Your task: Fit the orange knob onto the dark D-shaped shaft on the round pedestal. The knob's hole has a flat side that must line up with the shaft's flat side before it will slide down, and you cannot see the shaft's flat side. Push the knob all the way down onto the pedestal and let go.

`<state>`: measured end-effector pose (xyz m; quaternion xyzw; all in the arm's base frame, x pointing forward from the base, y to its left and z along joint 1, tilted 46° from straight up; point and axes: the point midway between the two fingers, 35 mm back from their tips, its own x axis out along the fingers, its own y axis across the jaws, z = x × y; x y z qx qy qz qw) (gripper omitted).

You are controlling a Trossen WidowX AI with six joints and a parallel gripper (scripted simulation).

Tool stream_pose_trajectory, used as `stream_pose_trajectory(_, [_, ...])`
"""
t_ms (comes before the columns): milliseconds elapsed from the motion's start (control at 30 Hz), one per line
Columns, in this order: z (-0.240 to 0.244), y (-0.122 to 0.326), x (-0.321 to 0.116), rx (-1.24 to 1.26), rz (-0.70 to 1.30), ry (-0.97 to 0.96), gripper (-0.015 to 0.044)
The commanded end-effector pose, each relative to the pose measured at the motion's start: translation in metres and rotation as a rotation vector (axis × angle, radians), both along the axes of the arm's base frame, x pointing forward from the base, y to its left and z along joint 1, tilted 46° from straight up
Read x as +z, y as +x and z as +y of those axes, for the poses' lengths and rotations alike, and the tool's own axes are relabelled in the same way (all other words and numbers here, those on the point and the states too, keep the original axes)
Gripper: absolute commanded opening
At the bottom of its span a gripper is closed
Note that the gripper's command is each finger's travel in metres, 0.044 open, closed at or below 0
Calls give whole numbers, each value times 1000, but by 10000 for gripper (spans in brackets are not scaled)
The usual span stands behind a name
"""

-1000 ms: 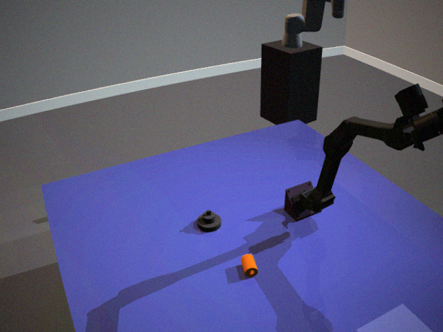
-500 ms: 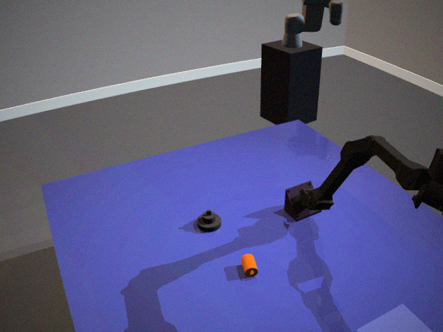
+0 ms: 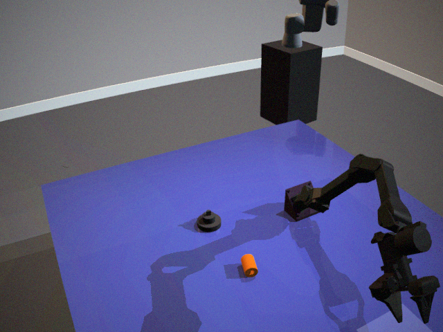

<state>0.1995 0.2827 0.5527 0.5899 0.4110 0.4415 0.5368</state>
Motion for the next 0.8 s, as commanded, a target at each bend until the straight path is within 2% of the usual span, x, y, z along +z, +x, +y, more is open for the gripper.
stream_pose_trajectory(0, [-7,54,-54,-122,188,-123,440])
stream_pose_trajectory(200, [-43,118,-135,-305,475,-272,440])
stream_pose_trajectory(400, [-100,159,-218,-484,807,-391,440])
stream_pose_trajectory(600, [-170,167,-298,-646,1212,-472,440])
stream_pose_trajectory(767, [-235,146,-356,-761,1616,-500,440])
